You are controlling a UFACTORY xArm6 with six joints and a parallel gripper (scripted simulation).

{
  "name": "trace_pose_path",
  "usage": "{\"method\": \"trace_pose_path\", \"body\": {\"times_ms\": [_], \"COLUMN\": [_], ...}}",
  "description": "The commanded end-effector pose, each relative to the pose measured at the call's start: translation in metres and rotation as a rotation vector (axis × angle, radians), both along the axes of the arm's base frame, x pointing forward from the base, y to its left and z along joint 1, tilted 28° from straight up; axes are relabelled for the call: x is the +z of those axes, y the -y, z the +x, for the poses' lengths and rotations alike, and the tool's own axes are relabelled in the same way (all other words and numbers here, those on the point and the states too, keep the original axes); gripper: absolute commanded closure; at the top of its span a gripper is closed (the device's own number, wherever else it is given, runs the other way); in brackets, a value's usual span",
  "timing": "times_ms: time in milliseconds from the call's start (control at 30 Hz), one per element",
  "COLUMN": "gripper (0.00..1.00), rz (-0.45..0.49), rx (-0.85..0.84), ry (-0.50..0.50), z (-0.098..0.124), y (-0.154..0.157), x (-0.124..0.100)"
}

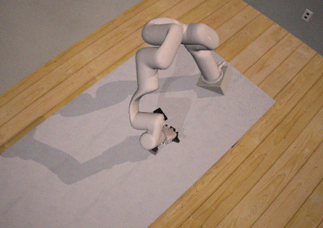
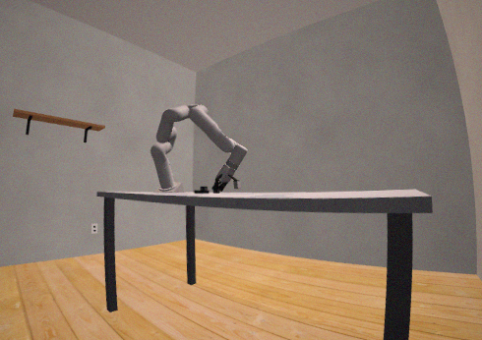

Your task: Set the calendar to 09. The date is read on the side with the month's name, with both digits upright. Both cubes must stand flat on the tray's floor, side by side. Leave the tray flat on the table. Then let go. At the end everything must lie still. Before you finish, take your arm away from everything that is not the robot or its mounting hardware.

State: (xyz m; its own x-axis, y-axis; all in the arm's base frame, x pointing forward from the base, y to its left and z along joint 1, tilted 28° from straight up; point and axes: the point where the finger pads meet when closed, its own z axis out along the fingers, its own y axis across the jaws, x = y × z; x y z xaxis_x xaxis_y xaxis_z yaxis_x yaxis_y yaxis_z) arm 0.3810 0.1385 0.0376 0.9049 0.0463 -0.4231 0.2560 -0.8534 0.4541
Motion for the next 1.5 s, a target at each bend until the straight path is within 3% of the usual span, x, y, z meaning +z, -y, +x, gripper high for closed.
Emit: {"method": "trace_pose_path", "body": {"times_ms": [0,533,1233,1467], "gripper": [0.31,0.31,0.31,0.31], "rz": [0.002,0.002,0.002,0.002], "rx": [0.001,0.001,0.001,0.001], "ry": [0.003,0.003,0.003,0.003], "z": [0.001,0.000,-0.014,-0.016], "y": [-0.001,-0.003,-0.025,-0.028], "x": [0.001,0.005,0.054,0.061]}}
